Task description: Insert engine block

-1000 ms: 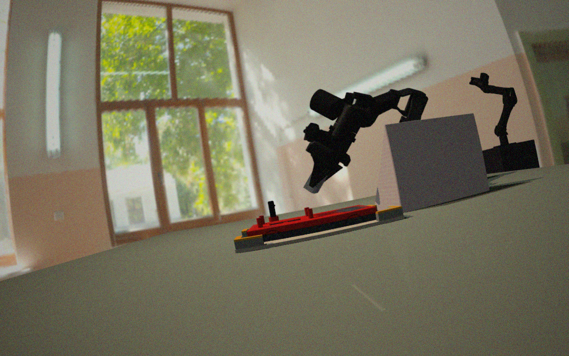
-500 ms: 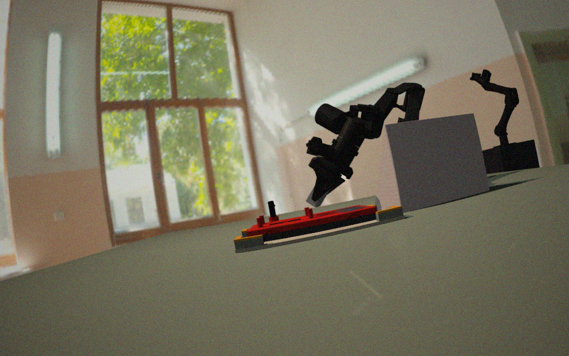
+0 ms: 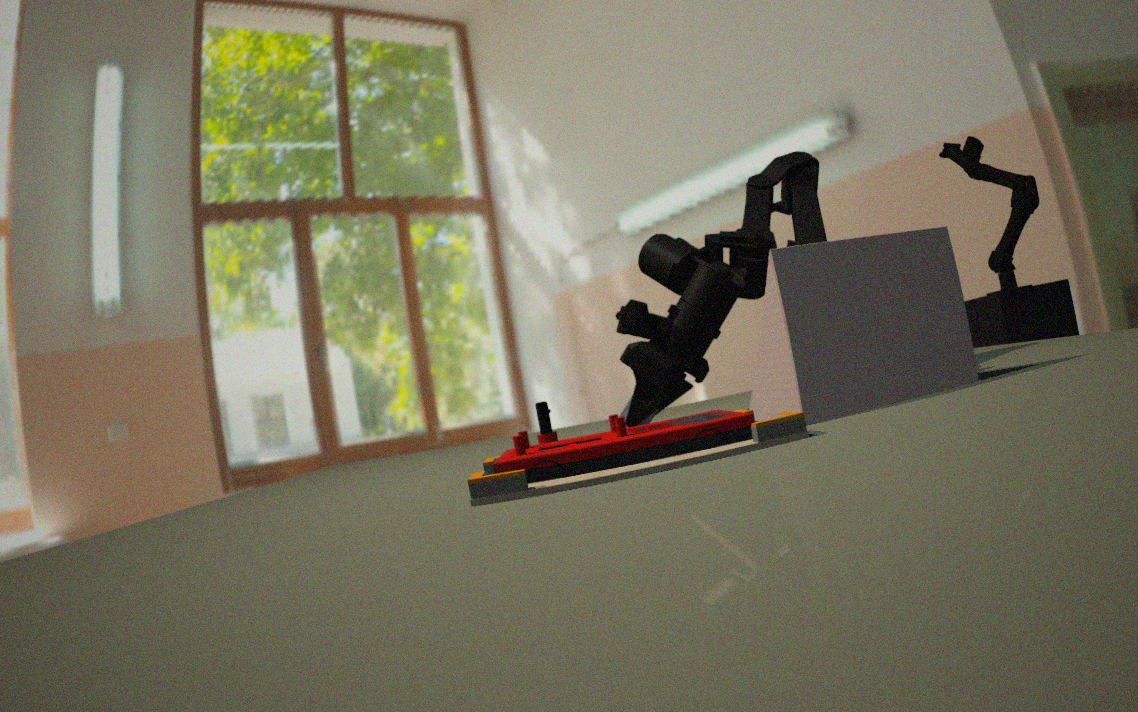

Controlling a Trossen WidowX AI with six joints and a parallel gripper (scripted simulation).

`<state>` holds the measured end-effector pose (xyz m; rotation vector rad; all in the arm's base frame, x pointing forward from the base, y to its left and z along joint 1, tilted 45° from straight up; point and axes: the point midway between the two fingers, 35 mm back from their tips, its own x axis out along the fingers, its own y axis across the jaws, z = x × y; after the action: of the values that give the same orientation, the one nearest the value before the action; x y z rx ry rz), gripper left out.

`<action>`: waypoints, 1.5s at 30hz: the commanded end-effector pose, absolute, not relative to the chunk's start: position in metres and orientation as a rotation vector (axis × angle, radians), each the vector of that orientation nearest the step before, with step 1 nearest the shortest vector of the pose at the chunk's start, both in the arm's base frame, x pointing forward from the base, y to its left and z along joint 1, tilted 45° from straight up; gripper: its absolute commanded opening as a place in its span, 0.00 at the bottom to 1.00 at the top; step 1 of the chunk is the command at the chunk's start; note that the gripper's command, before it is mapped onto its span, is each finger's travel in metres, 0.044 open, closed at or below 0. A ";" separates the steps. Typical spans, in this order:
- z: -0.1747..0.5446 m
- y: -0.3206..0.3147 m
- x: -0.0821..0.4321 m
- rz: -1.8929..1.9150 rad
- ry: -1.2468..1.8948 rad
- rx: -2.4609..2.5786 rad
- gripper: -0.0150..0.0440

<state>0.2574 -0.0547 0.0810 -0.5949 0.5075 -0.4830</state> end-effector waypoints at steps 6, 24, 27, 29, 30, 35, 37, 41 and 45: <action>0.081 -0.055 0.258 -0.481 0.506 -0.595 0.48; 0.082 -0.052 0.255 -0.480 0.512 -0.598 1.00; 0.085 -0.047 0.249 -0.479 0.518 -0.600 1.00; 0.087 -0.043 0.243 -0.479 0.521 -0.601 1.00; 0.088 -0.040 0.240 -0.479 0.522 -0.601 1.00; 0.094 -0.030 0.223 -0.479 0.523 -0.603 1.00; 0.094 -0.030 0.222 -0.479 0.522 -0.604 1.00; 0.090 -0.031 0.225 -0.469 0.530 -0.610 1.00; 0.090 -0.031 0.225 -0.469 0.530 -0.610 1.00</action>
<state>0.2246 -0.0315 0.0905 -0.6052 0.5284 -0.4759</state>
